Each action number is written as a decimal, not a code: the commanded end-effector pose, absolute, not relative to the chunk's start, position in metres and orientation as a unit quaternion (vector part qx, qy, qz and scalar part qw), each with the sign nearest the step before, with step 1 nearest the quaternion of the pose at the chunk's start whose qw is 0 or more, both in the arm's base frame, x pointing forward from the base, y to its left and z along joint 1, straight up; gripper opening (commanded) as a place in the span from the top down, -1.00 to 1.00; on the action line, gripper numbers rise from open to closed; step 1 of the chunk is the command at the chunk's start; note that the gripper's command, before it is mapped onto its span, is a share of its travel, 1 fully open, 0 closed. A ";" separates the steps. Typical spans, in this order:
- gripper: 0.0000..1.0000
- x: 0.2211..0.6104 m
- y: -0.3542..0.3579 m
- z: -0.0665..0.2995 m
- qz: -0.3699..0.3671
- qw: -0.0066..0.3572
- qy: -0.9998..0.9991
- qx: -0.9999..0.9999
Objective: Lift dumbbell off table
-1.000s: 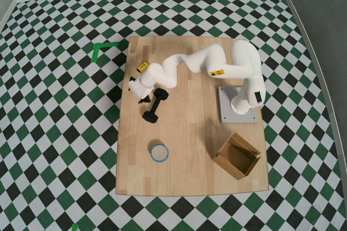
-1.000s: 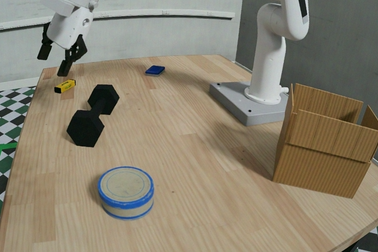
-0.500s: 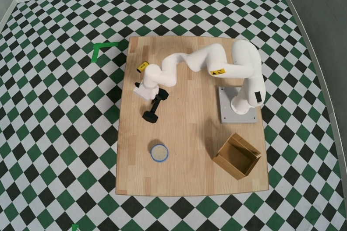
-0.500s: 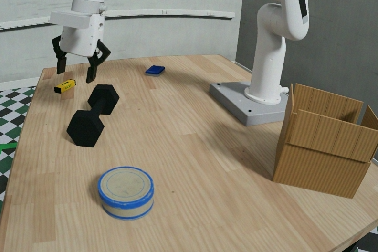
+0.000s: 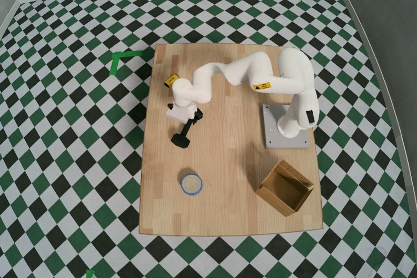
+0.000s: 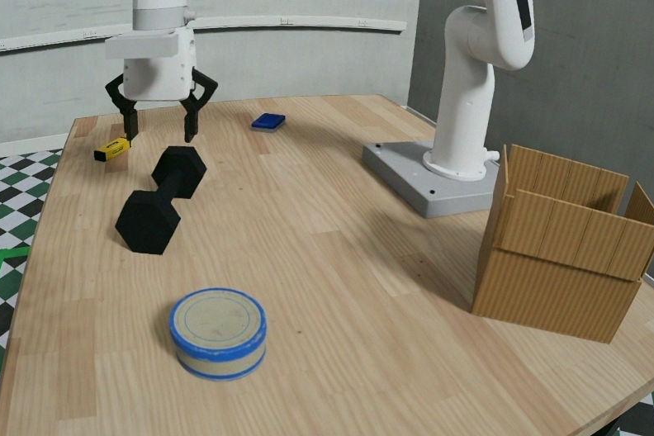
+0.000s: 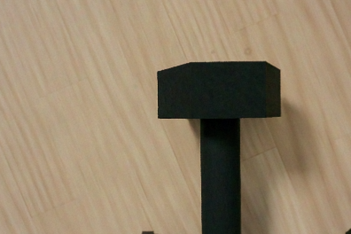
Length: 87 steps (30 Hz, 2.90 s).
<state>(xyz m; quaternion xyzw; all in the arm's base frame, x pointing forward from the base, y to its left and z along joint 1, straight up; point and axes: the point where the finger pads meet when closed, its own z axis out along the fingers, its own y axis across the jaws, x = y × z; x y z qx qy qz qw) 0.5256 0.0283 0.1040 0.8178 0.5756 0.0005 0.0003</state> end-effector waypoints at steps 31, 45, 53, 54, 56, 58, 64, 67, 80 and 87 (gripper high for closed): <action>-1.00 0.526 0.029 0.005 0.000 0.000 0.577 0.817; 1.00 0.526 0.029 0.005 0.000 0.000 0.577 0.817; 1.00 0.526 0.029 0.006 0.000 0.000 0.577 0.817; 1.00 0.526 0.029 0.006 0.000 0.000 0.577 0.817; 1.00 0.526 0.029 0.007 0.000 0.000 0.577 0.817; 1.00 0.526 0.029 0.009 0.000 0.000 0.577 0.817; 1.00 0.526 0.029 0.016 0.000 0.000 0.577 0.817; 1.00 0.526 0.029 0.017 0.000 0.000 0.577 0.817; 1.00 0.525 0.028 0.050 0.000 0.000 0.577 0.817; 1.00 0.525 0.028 0.065 0.000 0.000 0.577 0.817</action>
